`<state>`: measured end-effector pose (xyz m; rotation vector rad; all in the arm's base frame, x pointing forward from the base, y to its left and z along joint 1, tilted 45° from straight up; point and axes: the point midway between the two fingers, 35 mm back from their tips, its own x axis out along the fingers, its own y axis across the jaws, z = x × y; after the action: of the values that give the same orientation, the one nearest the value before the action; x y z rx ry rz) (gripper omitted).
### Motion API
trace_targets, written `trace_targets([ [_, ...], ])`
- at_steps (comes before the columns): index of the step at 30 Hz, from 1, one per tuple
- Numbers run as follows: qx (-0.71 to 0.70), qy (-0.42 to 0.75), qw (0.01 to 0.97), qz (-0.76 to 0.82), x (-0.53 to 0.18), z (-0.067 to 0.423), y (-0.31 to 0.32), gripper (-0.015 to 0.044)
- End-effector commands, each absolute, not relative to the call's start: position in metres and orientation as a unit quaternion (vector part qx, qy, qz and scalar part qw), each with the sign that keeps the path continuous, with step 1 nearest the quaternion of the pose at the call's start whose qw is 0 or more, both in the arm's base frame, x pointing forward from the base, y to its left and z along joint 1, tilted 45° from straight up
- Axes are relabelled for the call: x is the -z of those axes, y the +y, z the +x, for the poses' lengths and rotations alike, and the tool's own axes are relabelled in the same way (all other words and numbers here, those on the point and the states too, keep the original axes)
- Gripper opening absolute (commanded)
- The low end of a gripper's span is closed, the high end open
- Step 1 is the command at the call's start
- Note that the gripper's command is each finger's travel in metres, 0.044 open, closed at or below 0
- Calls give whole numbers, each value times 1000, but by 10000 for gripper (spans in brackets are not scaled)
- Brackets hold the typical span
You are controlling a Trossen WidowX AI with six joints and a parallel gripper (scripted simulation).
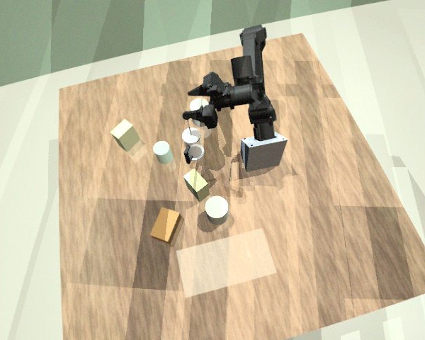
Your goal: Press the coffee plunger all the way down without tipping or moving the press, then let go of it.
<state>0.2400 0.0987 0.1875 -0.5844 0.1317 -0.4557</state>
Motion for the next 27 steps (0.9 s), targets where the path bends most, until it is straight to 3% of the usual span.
trace_targets([
  [1, 214, 79, 929, -290, -174, 248, 106, 440],
  [20, 267, 161, 919, -239, -147, 234, 68, 440],
  [27, 284, 197, 885, -313, -156, 217, 43, 440],
])
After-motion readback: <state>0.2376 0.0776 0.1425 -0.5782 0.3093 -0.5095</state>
